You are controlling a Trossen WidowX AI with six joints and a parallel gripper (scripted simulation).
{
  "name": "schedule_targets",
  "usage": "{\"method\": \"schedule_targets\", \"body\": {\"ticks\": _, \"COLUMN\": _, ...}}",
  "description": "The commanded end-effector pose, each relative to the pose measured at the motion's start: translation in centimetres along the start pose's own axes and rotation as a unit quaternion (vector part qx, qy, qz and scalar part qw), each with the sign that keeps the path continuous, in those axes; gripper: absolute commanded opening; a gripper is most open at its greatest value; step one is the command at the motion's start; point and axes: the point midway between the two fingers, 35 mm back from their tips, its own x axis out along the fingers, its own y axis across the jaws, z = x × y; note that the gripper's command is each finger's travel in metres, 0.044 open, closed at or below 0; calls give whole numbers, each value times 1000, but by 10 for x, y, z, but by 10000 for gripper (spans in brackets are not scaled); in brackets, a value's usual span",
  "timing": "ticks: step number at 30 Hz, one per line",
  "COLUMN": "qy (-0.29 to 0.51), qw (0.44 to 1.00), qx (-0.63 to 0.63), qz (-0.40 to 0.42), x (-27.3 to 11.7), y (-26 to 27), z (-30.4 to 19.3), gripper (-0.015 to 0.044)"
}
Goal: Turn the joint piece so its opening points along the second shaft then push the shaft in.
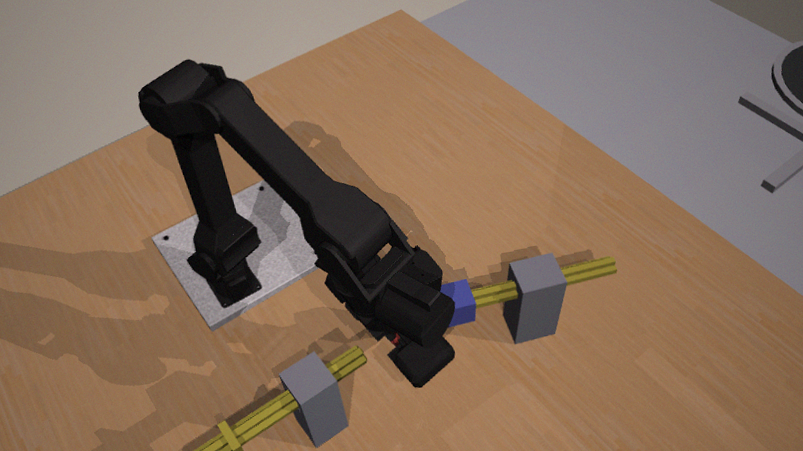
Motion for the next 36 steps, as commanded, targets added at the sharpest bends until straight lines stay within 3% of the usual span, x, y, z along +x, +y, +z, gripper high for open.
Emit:
{"method": "schedule_targets", "body": {"ticks": 1, "qy": 0, "qw": 1000, "qx": 0, "qz": -1, "x": 0, "y": 0, "z": 0, "gripper": 331}}
{"method": "schedule_targets", "body": {"ticks": 6, "qy": 0, "qw": 1000, "qx": 0, "qz": -1, "x": 0, "y": 0, "z": 0, "gripper": 440}}
{"method": "schedule_targets", "body": {"ticks": 17, "qy": 3, "qw": 1000, "qx": 0, "qz": 0, "x": 0, "y": 0, "z": 0, "gripper": 440}}
{"method": "schedule_targets", "body": {"ticks": 31, "qy": 218, "qw": 976, "qx": -5, "qz": -4, "x": -26, "y": 0, "z": 10, "gripper": 440}}
{"method": "schedule_targets", "body": {"ticks": 36, "qy": 228, "qw": 974, "qx": -5, "qz": -4, "x": -28, "y": 0, "z": 11, "gripper": 440}}
